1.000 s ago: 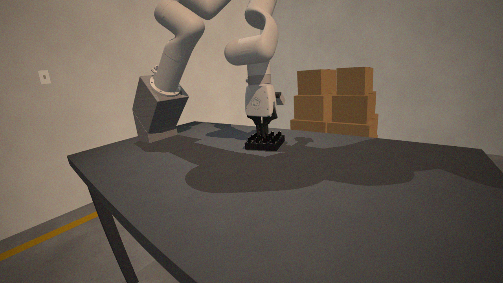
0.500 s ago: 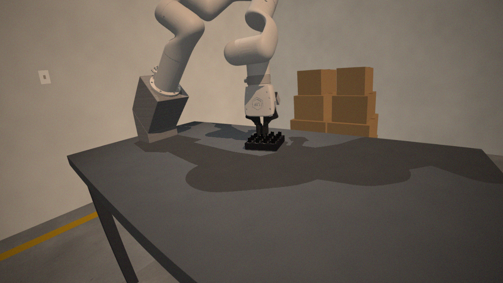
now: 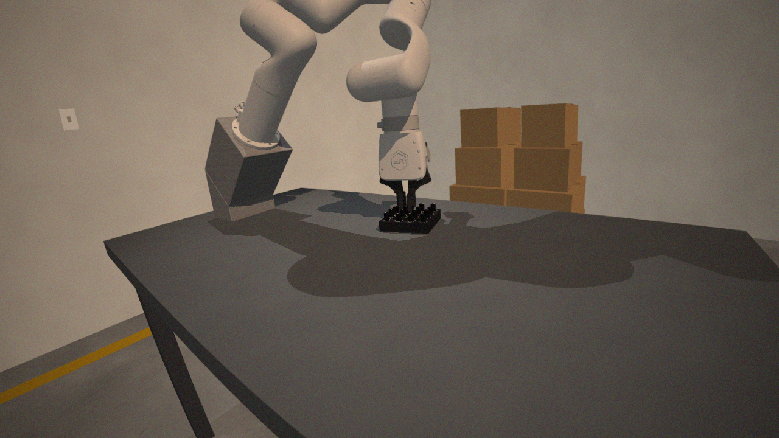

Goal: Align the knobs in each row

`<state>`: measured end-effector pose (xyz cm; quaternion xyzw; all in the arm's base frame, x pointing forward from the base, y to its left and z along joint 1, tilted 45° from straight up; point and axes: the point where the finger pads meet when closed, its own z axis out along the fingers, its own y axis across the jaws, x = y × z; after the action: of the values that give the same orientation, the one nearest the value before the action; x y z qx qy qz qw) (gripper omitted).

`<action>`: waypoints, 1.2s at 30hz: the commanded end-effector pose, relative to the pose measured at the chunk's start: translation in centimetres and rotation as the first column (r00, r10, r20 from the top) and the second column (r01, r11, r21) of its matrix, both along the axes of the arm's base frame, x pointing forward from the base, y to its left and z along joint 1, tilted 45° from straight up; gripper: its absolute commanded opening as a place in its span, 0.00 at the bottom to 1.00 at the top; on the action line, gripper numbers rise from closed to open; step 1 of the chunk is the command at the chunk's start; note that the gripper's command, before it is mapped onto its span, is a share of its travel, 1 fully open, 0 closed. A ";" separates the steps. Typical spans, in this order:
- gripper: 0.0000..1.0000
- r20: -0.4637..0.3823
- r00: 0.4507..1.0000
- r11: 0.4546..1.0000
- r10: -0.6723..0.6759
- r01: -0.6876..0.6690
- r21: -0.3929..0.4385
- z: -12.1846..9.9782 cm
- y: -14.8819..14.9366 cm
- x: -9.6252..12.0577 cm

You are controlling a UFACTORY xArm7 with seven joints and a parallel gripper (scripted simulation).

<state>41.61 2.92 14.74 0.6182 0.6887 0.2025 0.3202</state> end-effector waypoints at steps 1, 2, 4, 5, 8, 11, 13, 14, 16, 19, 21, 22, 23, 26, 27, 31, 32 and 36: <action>0.08 0.001 1.000 1.000 0.006 -0.006 -0.004 0.1 0.0 0.0; 0.08 0.001 1.000 1.000 0.006 -0.006 -0.004 0.1 0.0 0.0; 0.08 0.001 1.000 1.000 0.006 -0.006 -0.004 0.1 0.0 0.0; 0.08 0.001 1.000 1.000 0.006 -0.006 -0.004 0.1 0.0 0.0; 0.08 0.001 1.000 1.000 0.006 -0.006 -0.004 0.1 0.0 0.0; 0.08 0.001 1.000 1.000 0.006 -0.006 -0.004 0.1 0.0 0.0; 0.08 0.001 1.000 1.000 0.006 -0.006 -0.004 0.1 0.0 0.0; 0.08 0.001 1.000 1.000 0.006 -0.006 -0.004 0.1 0.0 0.0; 0.08 0.001 1.000 1.000 0.006 -0.006 -0.004 0.1 0.0 0.0; 0.19 0.001 1.000 1.000 0.006 -0.006 -0.004 0.1 0.0 0.0; 0.19 0.001 1.000 1.000 0.006 -0.006 -0.004 0.1 0.0 0.0; 0.19 0.001 1.000 1.000 0.006 -0.006 -0.004 0.1 0.0 0.0; 0.19 0.001 1.000 1.000 0.006 -0.006 -0.004 0.1 0.0 0.0; 0.19 0.001 1.000 1.000 0.006 -0.006 -0.004 0.1 0.0 0.0; 0.19 0.001 1.000 1.000 0.006 -0.006 -0.004 0.1 0.0 0.0; 0.19 0.001 1.000 1.000 0.006 -0.006 -0.004 0.1 0.0 0.0; 0.19 0.001 1.000 1.000 0.006 -0.006 -0.004 0.1 0.0 0.0; 0.19 0.001 1.000 1.000 0.006 -0.006 -0.004 0.1 0.0 0.0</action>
<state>41.62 2.94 14.75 0.6153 0.6911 0.2018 0.3211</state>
